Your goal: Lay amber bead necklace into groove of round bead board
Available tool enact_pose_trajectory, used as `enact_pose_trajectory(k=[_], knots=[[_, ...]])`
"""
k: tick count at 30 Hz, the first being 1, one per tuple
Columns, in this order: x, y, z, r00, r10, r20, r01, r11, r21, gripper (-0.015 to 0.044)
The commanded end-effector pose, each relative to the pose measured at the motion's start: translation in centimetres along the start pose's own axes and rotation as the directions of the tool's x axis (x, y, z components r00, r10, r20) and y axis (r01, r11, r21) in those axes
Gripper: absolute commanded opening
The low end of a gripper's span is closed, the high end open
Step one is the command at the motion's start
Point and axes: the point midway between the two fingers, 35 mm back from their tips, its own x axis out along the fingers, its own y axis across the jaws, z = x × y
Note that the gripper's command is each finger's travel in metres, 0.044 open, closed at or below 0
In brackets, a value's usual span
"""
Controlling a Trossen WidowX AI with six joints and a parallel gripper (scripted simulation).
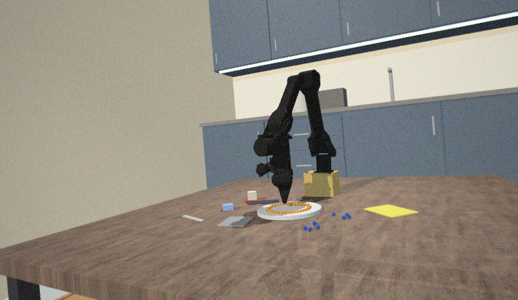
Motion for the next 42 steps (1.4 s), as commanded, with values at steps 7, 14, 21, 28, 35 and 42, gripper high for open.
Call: enact_pose_trajectory(k=[7, 14, 21, 28, 35, 42], knots=[[-1.4, 2.2, -3.2, 1.000, 0.004, 0.002, -0.001, 0.502, -0.865, 0.0120], [-2.3, 3.5, -5.7, 1.000, 0.005, -0.001, 0.001, -0.248, -0.969, 0.0120], [-2.9, 4.1, -7.4, 1.000, 0.005, -0.002, 0.002, -0.678, -0.735, 0.0120], [-2.9, 4.1, -7.4, 1.000, 0.005, -0.002, 0.002, -0.678, -0.735, 0.0120], [-2.8, 4.2, -7.4, 1.000, 0.005, -0.002, 0.002, -0.678, -0.735, 0.0120], [-1.9, 4.5, -7.3, 1.000, 0.018, 0.004, 0.015, -0.674, -0.739, 0.0120]])
